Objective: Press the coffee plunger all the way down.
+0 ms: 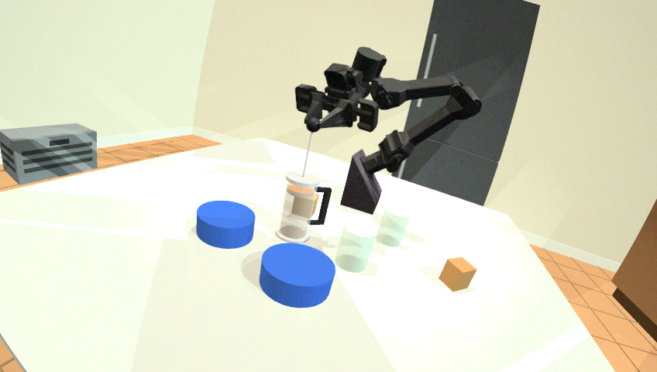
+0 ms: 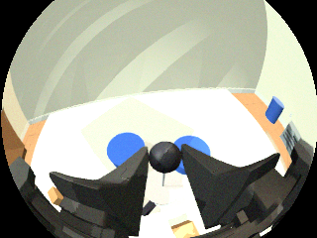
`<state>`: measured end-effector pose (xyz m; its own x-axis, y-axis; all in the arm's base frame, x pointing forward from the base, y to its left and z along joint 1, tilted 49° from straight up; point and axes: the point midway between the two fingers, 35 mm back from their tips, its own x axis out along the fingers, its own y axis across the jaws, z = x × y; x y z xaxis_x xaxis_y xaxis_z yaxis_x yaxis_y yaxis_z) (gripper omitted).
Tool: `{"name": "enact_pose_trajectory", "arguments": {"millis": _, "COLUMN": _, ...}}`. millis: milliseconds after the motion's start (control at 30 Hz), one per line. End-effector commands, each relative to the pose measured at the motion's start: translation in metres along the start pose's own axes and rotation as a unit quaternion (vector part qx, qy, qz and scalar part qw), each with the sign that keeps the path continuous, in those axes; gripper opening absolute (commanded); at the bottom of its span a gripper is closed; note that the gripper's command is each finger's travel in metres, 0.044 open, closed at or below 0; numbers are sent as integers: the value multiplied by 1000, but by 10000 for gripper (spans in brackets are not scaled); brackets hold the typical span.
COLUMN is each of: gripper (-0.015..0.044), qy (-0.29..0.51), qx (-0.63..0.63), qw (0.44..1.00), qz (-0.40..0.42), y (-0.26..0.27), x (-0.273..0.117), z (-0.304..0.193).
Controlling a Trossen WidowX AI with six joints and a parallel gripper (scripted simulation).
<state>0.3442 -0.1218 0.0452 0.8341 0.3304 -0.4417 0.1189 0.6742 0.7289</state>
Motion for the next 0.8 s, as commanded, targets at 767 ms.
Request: {"name": "enact_pose_trajectory", "arguments": {"millis": 767, "gripper": 113, "qy": 17, "qx": 9, "qw": 1000, "qz": -3, "y": -3, "x": 32, "z": -51}}
